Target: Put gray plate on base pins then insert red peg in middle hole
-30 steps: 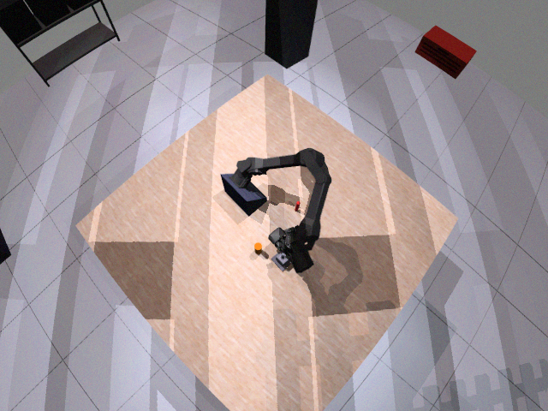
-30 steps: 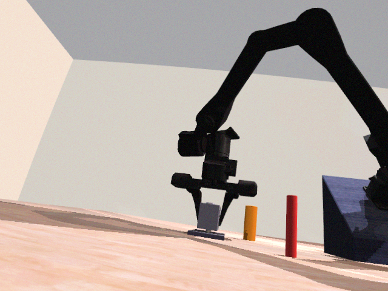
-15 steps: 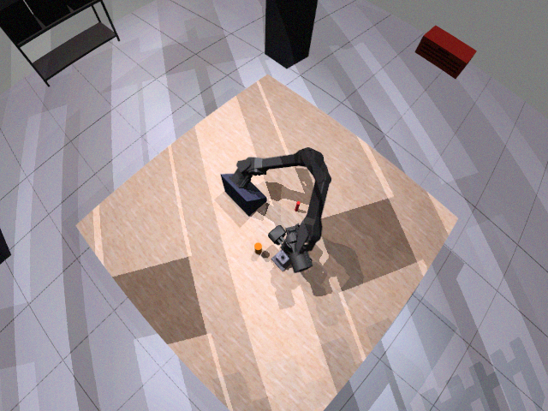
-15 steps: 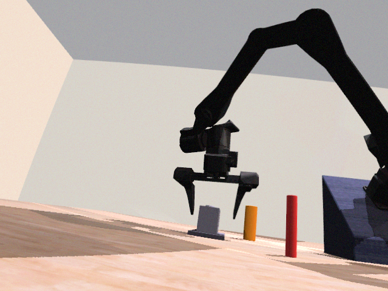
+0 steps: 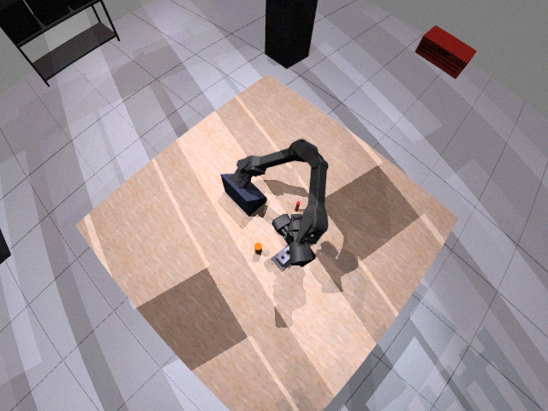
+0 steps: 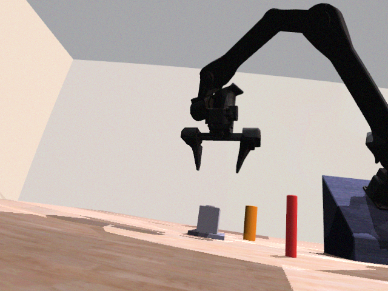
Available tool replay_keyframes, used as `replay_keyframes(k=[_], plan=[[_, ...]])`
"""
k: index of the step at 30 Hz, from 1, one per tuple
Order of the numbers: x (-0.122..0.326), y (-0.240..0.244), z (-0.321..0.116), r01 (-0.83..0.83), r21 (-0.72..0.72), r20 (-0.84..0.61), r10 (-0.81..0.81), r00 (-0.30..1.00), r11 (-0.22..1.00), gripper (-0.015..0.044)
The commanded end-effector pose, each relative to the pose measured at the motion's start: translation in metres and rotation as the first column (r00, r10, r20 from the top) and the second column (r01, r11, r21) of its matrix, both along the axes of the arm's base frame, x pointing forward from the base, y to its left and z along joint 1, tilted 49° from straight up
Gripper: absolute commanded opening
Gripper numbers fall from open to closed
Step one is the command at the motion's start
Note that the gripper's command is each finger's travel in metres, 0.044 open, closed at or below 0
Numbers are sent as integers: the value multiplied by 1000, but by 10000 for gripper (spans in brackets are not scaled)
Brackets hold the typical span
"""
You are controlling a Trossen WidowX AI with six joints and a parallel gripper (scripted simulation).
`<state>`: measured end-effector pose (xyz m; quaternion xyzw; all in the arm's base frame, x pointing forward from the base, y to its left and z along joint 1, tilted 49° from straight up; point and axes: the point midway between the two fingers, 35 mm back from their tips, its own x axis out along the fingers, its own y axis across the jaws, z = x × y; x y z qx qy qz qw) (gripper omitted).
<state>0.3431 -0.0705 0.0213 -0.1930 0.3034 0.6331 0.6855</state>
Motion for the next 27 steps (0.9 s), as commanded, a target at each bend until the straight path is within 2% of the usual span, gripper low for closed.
replay_keyframes(k=[1, 4, 7, 13, 19, 27], plan=[[-9, 12, 24, 168, -16, -188, -168, 968, 986, 440], [-19, 25, 42, 337, -64, -380, -335, 862, 939, 440], [-30, 37, 58, 477, -143, -539, -472, 697, 867, 440], [-53, 61, 85, 648, -364, -734, -634, 243, 669, 440], [-80, 84, 106, 647, -620, -733, -621, -278, 444, 440], [-110, 105, 122, 494, -827, -560, -460, -689, 268, 440]])
